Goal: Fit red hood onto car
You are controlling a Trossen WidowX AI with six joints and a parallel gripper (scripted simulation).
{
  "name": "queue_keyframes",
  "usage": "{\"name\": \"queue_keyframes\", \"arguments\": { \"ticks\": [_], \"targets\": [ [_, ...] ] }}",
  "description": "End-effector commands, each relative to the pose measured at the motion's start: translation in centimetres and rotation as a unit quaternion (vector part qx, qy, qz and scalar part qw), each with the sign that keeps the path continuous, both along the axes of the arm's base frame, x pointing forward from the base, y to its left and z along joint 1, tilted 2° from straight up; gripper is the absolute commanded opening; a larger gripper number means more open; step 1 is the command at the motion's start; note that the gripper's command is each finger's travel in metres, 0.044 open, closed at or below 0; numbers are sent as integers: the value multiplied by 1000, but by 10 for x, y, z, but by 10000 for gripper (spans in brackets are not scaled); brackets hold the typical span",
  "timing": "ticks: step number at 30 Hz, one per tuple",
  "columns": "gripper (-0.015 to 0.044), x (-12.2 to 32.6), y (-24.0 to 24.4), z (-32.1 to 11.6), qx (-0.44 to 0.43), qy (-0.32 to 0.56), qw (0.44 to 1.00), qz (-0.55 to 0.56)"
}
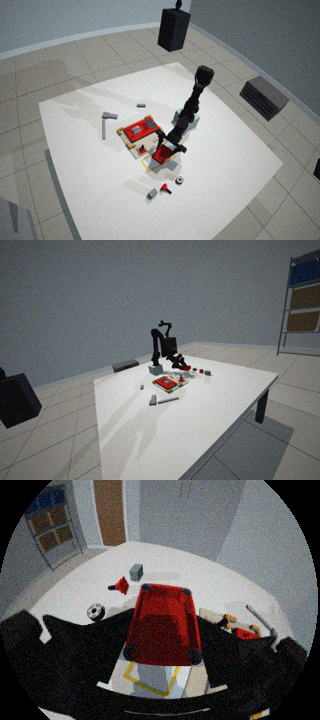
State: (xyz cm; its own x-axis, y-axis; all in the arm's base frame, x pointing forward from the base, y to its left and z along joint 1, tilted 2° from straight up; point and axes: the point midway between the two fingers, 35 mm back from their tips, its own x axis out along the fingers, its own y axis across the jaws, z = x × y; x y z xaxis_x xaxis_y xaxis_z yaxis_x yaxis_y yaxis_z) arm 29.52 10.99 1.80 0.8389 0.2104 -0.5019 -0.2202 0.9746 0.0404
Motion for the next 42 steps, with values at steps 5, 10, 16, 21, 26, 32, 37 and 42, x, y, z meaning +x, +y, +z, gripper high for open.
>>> {"name": "queue_keyframes", "arguments": {
  "ticks": [5,10,16,21,26,32,37,42],
  "targets": [
    [0,-1,0,2,-20,-4,1000,14],
    [0,-1,0,1,-71,-17,996,45],
    [0,0,0,1,-137,-34,986,84],
    [0,0,0,1,-191,-48,974,116],
    [0,0,0,1,-246,-62,956,149],
    [0,0,0,0,-309,-78,929,187],
    [0,0,0,0,-361,-91,902,218],
    [0,0,0,0,-411,-104,871,248]
  ]
}}
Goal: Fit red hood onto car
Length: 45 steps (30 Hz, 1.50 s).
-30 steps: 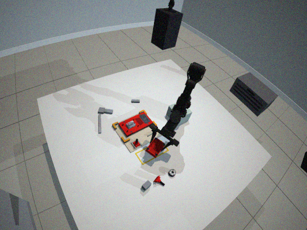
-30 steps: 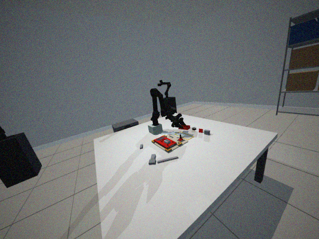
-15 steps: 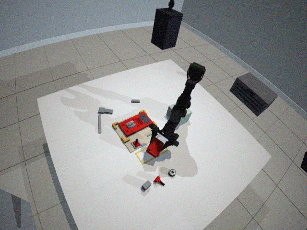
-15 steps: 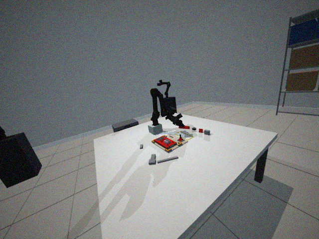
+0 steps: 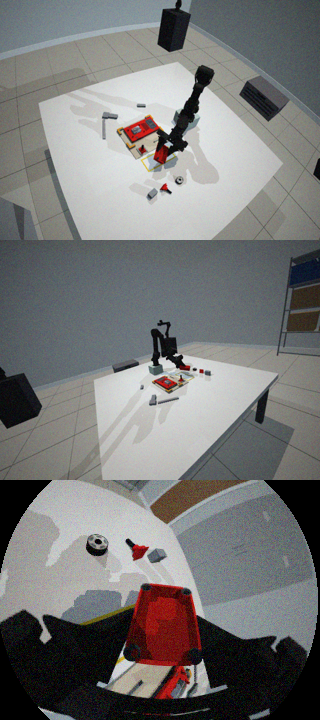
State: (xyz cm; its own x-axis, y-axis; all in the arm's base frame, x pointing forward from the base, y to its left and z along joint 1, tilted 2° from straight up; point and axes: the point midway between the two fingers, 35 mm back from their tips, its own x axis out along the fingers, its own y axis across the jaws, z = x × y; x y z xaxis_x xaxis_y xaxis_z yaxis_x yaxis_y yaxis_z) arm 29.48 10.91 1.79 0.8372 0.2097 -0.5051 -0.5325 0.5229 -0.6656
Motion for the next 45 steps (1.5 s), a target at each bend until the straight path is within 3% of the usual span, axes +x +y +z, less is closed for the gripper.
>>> {"name": "queue_keyframes", "arguments": {
  "ticks": [1,27,45],
  "targets": [
    [0,0,1,0,-52,-14,998,34],
    [0,0,1,0,-314,-81,927,191],
    [0,-2,0,-9,-507,-129,795,307]
  ]
}}
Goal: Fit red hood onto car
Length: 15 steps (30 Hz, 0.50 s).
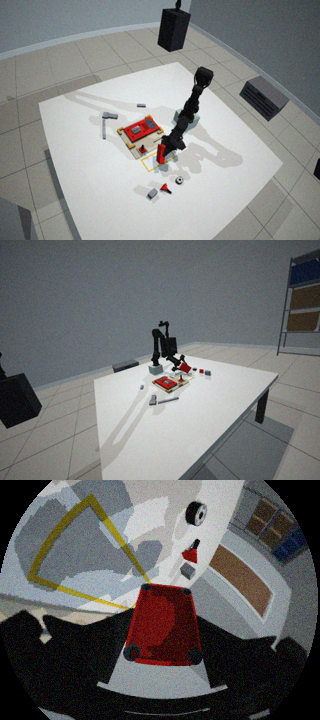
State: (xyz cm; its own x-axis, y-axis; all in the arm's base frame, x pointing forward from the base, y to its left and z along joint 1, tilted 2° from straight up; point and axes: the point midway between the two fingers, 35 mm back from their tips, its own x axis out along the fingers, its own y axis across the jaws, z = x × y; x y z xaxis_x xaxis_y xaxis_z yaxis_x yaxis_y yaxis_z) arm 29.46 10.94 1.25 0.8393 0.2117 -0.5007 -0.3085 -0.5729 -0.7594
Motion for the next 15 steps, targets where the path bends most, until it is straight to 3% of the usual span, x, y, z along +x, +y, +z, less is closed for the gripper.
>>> {"name": "queue_keyframes", "arguments": {
  "ticks": [1,15],
  "targets": [
    [0,-2,0,-5,-59,-13,997,37],
    [0,-7,-1,-24,-226,-55,963,136]
  ]
}}
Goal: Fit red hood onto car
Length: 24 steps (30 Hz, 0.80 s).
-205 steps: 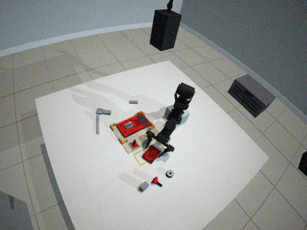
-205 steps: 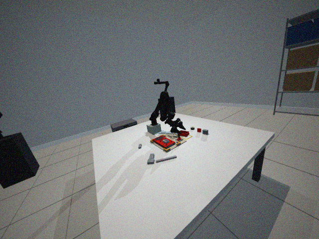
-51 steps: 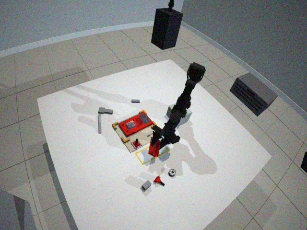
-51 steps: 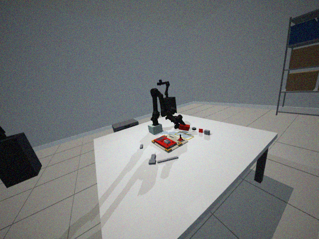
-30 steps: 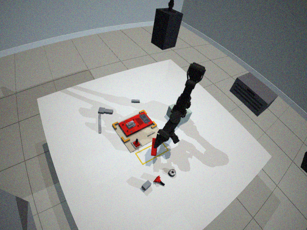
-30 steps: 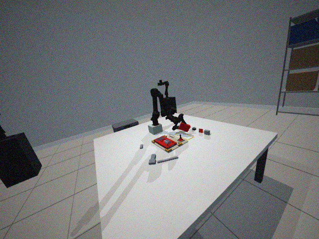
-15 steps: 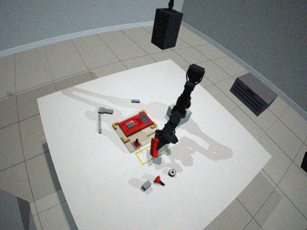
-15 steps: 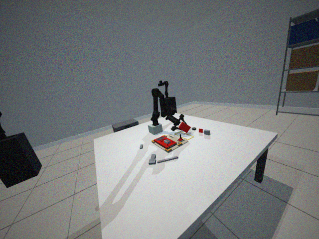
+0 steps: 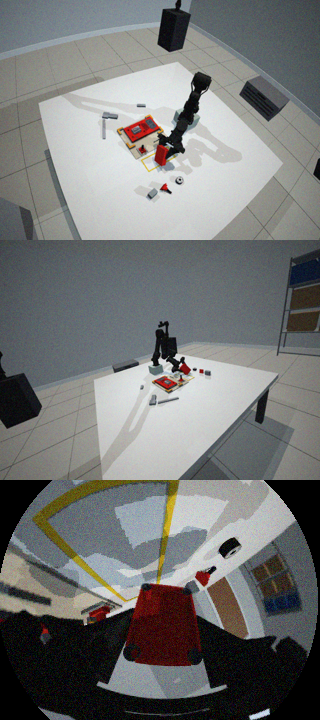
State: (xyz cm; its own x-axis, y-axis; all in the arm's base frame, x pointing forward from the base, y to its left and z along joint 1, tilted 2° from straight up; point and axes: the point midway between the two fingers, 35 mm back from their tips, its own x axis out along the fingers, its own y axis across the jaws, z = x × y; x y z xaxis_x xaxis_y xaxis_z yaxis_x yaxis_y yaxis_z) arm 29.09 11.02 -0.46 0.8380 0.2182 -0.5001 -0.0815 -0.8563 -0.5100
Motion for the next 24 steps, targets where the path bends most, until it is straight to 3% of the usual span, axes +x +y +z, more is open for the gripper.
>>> {"name": "queue_keyframes", "arguments": {
  "ticks": [1,9,15,24],
  "targets": [
    [0,-4,-2,-8,-53,-11,998,29],
    [0,-9,-3,-20,-128,-29,989,74],
    [0,-6,-1,-16,-102,-24,993,60],
    [236,-6,-1,-16,-109,-28,992,65]
  ]
}}
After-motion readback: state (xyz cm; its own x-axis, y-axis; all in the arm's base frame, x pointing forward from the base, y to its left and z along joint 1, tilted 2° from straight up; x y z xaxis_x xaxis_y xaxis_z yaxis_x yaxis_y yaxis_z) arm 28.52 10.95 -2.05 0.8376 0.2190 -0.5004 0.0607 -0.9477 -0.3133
